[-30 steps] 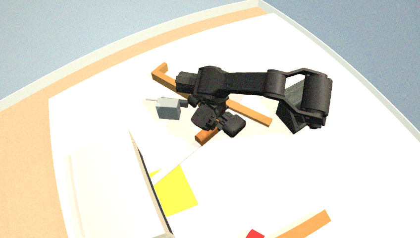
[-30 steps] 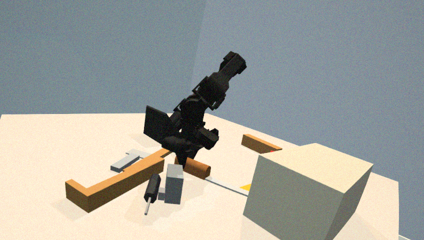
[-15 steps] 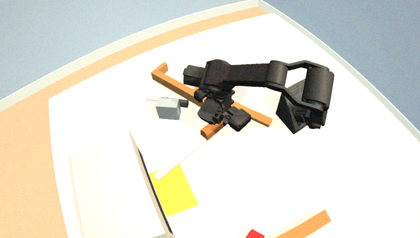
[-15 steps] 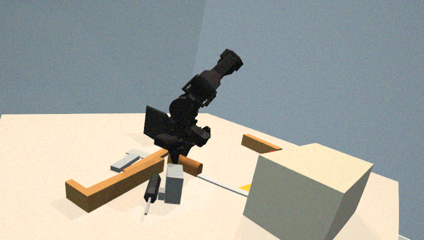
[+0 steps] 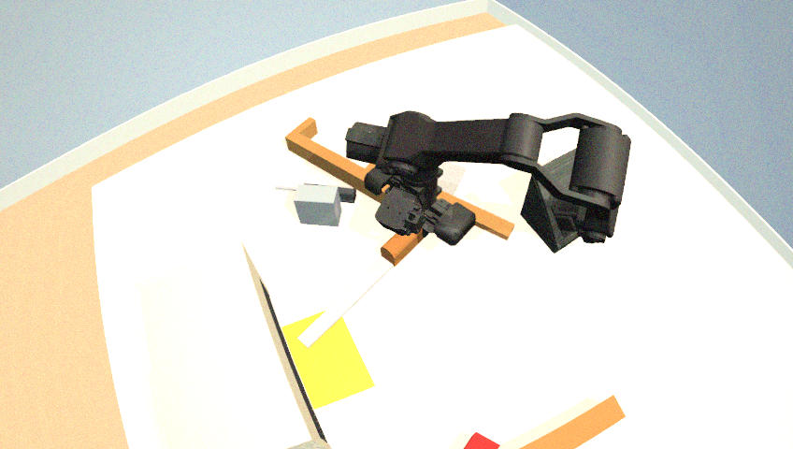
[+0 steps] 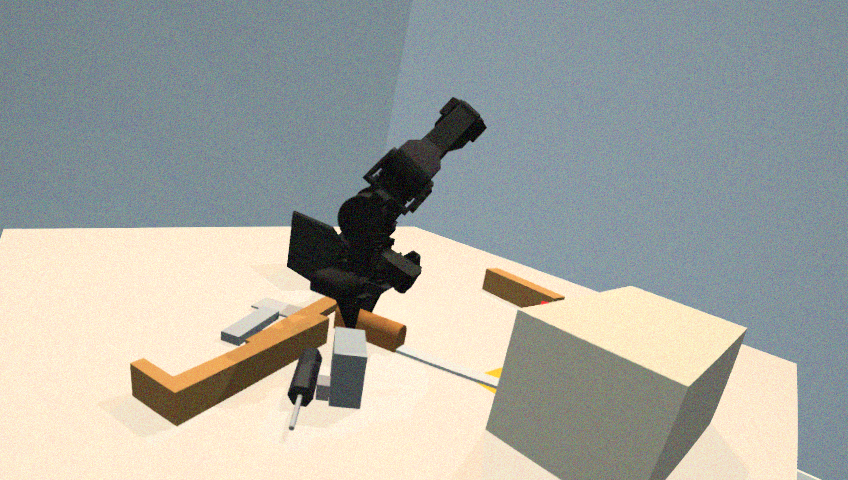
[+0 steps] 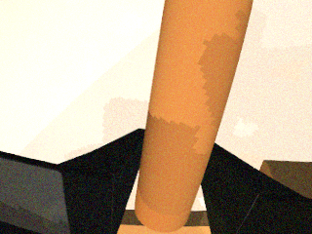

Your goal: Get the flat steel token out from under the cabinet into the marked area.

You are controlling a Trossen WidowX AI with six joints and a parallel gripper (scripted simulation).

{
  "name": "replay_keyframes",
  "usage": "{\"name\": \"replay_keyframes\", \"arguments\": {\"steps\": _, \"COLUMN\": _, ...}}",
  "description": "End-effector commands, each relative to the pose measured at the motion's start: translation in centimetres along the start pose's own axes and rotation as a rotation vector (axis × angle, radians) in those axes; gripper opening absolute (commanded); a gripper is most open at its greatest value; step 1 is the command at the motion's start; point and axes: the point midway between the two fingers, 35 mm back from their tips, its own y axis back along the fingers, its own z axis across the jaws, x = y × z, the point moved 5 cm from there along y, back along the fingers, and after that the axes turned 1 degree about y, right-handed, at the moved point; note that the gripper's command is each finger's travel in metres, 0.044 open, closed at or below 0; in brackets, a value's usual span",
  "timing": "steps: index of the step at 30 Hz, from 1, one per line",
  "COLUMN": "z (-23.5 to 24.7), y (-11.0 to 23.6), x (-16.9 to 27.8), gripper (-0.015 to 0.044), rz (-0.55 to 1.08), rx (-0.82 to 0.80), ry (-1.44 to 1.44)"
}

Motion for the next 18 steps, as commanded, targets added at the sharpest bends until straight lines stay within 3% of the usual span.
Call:
{"name": "replay_keyframes", "arguments": {"steps": 1, "z": 0.0, "y": 0.07, "x": -0.04, "gripper": 0.0, "rz": -0.001, "rx": 0.0, "ry": 0.028}}
{"name": "replay_keyframes", "arguments": {"steps": 18, "z": 0.31, "y": 0.19, "x": -0.33, "gripper": 0.0, "rz": -0.001, "rx": -0.001, "ry": 0.119}}
